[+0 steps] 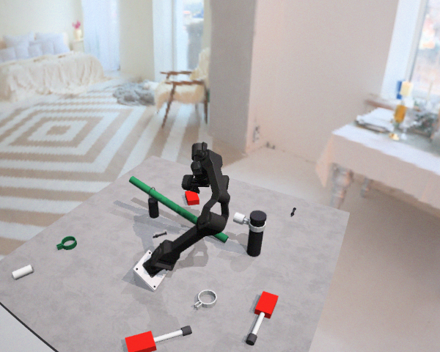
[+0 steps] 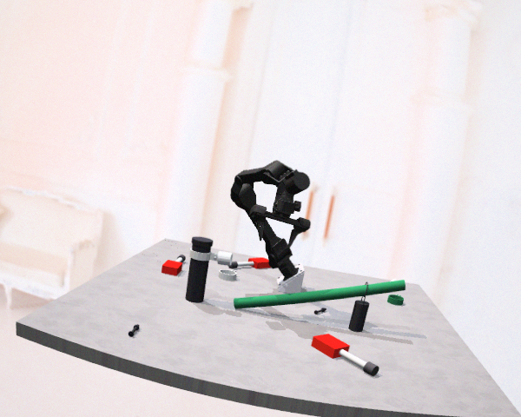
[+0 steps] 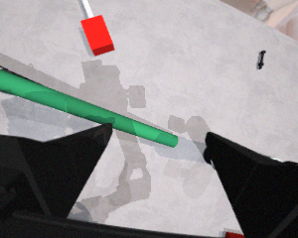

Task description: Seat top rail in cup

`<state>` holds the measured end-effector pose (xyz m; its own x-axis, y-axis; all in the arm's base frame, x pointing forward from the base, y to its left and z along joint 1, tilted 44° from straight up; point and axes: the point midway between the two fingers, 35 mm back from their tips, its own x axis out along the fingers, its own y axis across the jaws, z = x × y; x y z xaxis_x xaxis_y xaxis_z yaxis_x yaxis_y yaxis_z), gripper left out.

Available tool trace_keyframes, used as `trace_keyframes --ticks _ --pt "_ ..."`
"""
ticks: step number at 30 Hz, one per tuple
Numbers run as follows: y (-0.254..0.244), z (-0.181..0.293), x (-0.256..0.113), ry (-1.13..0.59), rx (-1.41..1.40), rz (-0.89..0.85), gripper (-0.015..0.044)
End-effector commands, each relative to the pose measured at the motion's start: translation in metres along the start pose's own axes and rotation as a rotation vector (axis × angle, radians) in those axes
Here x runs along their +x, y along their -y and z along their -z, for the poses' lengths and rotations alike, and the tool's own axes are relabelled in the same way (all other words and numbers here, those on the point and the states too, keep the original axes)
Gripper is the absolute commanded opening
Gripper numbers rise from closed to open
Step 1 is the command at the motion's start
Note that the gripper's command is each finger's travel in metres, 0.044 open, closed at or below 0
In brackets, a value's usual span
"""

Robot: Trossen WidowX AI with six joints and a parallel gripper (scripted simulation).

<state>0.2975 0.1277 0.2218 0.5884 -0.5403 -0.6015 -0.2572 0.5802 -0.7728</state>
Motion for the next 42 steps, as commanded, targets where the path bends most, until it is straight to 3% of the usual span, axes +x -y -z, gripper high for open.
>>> trace_keyframes --ticks 1,15,23,30,42 --pt "-0.025 -0.011 -0.026 0.03 0.405 0.061 0.044" --pt "-0.025 -0.01 -0.021 0.013 0.453 0.058 0.044" --pt "-0.034 0.005 0.03 -0.212 1.112 0.102 0.044" --pt "-0.041 0.027 0.077 -0.429 1.765 0.298 0.044" --pt "-0.042 0.029 0.081 -0.447 1.825 0.326 0.044"
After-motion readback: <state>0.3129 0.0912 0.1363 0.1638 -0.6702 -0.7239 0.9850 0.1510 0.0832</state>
